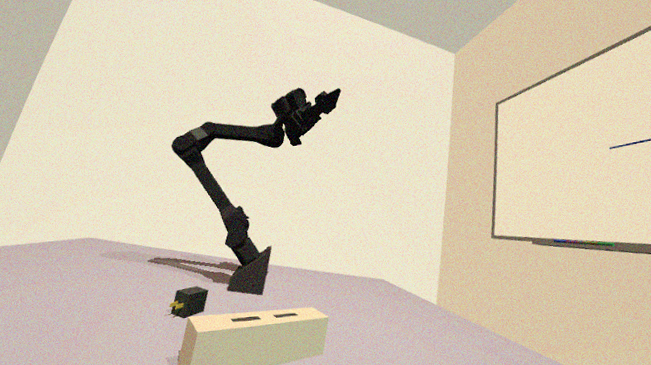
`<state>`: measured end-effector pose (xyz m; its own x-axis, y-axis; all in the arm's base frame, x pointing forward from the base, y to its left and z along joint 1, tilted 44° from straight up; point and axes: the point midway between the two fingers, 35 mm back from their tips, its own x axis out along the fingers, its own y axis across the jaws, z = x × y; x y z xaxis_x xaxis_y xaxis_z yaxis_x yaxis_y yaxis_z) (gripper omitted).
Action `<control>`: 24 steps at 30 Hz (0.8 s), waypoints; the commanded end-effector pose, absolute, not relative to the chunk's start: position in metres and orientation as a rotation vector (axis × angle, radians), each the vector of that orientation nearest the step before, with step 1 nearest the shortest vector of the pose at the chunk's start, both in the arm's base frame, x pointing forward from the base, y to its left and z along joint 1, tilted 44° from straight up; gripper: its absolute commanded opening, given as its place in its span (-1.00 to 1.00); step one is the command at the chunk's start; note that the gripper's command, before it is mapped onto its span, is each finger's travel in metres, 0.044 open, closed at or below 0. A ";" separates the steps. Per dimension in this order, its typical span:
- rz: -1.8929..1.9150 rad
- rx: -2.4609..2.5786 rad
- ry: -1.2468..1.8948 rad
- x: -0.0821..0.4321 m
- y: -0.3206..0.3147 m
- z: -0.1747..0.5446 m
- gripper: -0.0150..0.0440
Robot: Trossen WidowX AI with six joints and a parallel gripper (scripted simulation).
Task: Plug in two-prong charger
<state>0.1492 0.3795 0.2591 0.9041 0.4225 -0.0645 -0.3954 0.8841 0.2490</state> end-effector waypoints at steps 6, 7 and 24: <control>0.330 0.137 0.176 0.190 0.360 0.233 1.00; 0.319 0.128 0.182 0.194 0.357 0.230 1.00; 0.125 -0.015 0.320 0.256 0.301 0.187 1.00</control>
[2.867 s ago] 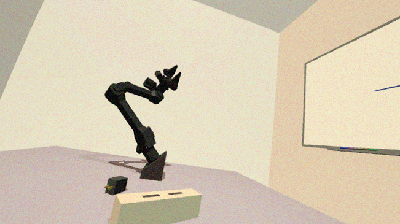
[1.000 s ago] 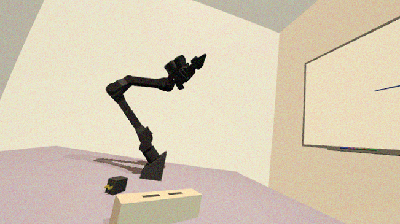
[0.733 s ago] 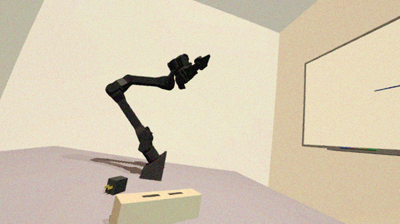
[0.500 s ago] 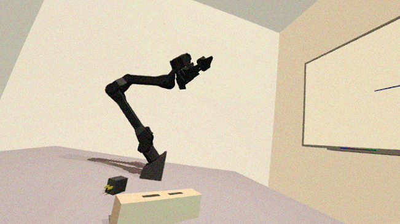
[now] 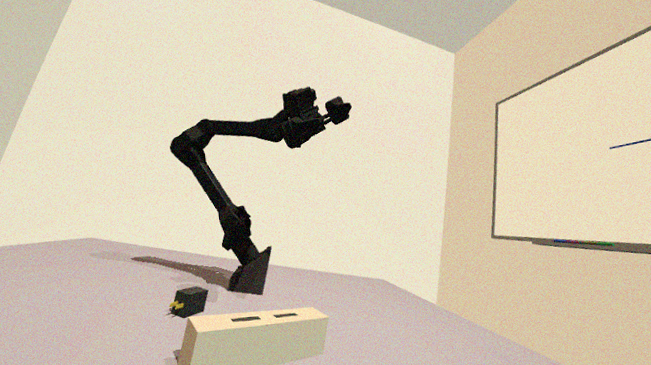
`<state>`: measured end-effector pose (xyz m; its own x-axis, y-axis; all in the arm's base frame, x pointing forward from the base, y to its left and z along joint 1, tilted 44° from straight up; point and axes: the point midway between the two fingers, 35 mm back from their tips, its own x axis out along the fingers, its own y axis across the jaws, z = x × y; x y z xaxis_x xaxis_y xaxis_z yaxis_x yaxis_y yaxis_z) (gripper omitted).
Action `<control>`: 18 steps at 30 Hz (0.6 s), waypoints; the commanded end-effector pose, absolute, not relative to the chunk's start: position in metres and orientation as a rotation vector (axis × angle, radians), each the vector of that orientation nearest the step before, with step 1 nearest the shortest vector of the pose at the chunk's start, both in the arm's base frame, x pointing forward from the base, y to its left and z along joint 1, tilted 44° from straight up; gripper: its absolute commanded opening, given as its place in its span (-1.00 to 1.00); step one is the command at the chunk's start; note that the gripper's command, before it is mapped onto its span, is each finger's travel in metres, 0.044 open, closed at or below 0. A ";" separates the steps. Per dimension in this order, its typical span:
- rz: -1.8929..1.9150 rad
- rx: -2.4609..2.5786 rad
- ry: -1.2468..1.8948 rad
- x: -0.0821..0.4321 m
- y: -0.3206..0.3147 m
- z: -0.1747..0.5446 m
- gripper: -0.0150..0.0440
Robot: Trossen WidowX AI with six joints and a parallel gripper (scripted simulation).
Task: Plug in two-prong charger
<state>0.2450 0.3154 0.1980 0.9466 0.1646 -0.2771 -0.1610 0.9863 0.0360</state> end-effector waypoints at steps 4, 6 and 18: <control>0.076 -0.043 0.359 0.267 0.285 0.177 1.00; 0.051 -0.056 0.379 0.273 0.276 0.172 1.00; -0.103 -0.124 0.506 0.297 0.221 0.146 1.00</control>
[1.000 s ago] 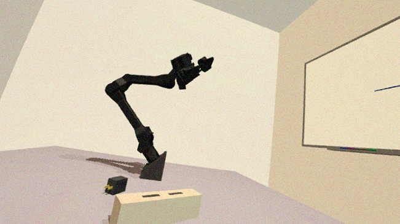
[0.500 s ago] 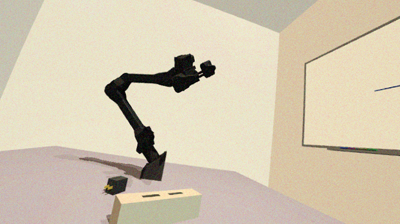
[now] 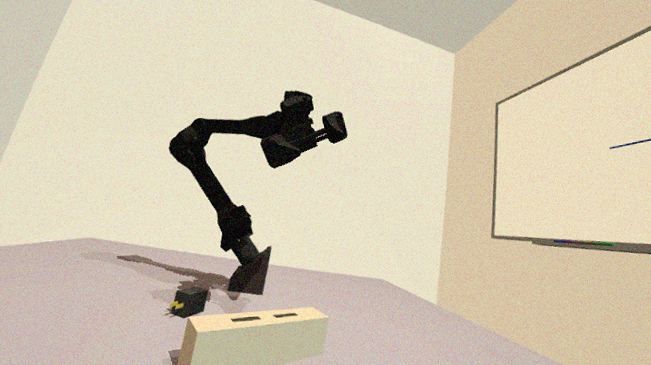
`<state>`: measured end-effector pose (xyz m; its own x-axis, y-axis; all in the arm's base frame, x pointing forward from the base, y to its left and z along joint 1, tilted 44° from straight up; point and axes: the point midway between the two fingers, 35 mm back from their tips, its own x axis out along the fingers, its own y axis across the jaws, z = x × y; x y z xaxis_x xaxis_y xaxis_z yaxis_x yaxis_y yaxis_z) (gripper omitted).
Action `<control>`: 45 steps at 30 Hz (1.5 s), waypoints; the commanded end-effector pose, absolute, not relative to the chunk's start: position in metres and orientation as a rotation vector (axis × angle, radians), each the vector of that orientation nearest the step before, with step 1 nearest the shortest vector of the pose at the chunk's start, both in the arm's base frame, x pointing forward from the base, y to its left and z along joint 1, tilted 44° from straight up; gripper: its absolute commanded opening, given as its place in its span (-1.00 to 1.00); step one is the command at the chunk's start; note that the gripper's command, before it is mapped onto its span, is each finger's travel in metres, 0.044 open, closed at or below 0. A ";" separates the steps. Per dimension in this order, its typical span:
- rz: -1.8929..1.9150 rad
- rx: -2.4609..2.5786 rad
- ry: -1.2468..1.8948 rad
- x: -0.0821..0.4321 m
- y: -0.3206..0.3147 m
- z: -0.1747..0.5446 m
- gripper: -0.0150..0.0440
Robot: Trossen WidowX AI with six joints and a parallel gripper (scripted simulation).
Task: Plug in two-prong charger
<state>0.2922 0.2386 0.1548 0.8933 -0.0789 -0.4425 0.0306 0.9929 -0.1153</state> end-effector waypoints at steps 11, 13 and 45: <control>-0.235 -0.164 0.638 0.308 0.168 0.124 1.00; -0.260 -0.169 0.663 0.309 0.159 0.121 1.00; -0.724 -0.189 1.088 0.268 0.005 0.087 1.00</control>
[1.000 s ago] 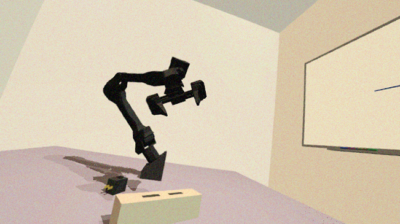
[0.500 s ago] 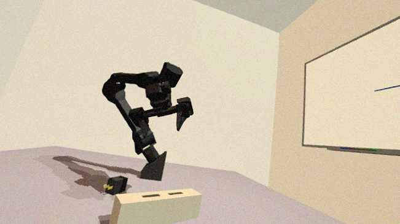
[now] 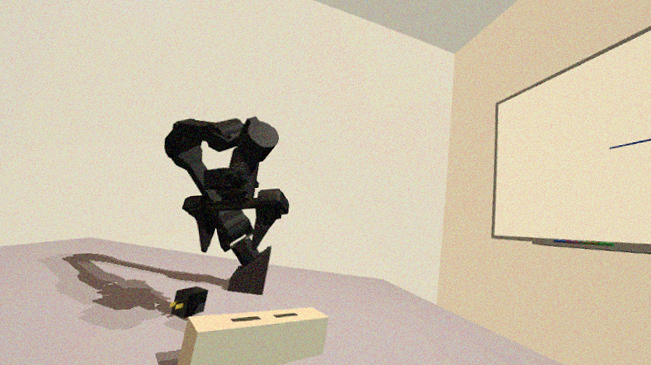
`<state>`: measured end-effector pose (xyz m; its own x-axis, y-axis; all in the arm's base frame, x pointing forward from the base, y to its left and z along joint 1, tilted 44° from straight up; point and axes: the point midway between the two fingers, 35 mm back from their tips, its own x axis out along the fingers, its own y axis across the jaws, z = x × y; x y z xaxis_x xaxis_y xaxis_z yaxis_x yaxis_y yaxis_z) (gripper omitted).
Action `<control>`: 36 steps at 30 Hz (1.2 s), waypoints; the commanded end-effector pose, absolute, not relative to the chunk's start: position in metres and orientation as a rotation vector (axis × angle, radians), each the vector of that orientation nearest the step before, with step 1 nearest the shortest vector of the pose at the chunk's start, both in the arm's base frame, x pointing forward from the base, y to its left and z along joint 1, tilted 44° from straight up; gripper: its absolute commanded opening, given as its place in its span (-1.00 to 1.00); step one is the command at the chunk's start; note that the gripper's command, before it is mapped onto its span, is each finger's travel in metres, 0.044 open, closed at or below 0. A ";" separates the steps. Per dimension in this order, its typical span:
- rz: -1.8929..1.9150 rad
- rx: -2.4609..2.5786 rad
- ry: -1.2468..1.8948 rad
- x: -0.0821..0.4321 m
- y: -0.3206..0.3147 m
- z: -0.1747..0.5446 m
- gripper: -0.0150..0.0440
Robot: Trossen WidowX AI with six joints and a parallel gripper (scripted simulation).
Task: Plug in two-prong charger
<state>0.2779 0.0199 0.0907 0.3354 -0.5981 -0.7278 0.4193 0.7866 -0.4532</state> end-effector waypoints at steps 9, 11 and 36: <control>-0.857 -0.169 1.218 0.242 -0.029 0.085 1.00; -0.887 -0.163 1.247 0.236 -0.035 0.085 1.00; -0.982 -0.140 1.343 0.217 -0.065 0.073 1.00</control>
